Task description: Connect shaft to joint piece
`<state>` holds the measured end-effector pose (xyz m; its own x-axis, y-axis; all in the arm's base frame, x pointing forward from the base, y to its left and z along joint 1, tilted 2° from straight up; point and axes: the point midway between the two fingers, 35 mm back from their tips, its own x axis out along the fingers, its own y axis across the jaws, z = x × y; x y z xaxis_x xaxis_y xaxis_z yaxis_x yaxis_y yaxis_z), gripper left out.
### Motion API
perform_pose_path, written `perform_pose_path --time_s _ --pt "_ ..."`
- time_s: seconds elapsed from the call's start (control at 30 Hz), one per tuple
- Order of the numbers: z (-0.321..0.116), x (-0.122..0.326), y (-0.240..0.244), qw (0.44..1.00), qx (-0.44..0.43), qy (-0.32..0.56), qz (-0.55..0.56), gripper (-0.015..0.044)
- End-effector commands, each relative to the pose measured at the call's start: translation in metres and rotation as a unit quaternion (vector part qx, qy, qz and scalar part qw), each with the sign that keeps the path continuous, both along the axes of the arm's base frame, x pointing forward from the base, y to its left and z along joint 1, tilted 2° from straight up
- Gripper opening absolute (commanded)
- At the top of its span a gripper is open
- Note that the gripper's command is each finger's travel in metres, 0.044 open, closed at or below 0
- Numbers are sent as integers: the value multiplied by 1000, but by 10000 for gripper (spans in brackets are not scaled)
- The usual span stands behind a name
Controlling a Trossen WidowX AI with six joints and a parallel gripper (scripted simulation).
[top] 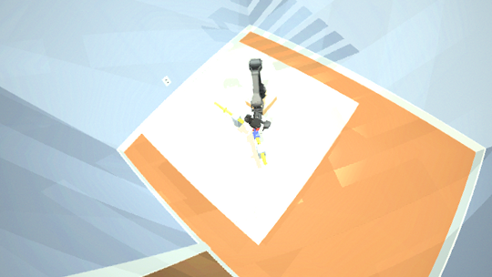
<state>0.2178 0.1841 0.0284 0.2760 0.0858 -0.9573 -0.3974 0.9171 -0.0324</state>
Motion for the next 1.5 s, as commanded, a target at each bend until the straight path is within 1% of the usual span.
perform_pose_path --time_s 0.0,0.03,0.37,1.47 --pt "-9 -2 -2 1000 -5 6 2 440" --pt "-10 -1 -2 1000 -5 6 2 440" --pt "-10 -1 -2 1000 -5 6 2 182" --pt "-10 -1 -2 1000 -5 6 2 182"
